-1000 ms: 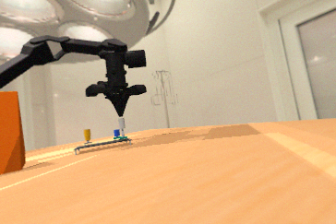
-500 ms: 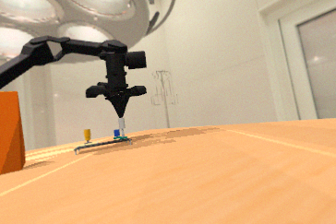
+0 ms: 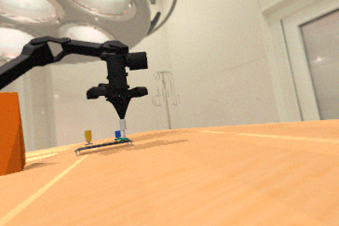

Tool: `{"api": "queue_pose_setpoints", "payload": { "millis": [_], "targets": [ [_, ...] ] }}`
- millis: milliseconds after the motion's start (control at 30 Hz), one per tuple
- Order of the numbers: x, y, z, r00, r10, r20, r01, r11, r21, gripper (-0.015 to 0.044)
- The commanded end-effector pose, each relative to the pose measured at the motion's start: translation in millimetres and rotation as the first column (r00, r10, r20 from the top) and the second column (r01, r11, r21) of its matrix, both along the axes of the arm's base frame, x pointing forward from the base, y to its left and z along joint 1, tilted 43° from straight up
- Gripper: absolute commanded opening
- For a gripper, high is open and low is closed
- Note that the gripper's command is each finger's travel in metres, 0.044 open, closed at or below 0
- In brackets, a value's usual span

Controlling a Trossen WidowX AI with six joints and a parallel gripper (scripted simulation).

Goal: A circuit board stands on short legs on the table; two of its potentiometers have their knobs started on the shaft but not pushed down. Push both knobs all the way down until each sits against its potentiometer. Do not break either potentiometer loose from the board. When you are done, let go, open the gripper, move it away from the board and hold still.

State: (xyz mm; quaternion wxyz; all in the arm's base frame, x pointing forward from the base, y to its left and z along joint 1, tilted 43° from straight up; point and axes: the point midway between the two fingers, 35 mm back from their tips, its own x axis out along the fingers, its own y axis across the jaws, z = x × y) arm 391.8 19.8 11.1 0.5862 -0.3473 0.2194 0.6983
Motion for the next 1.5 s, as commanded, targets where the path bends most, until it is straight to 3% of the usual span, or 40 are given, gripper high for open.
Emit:
{"api": "queue_pose_setpoints", "payload": {
  "millis": [0,1467],
  "targets": [
    [0.3,0.0,0.0,1.000,-0.003,-0.002,0.003,1.000,0.002,0.0000],
    [-1.1,12.3,-13.3,1.000,-0.003,-0.002,0.003,1.000,0.003,0.0000]
  ]
}}
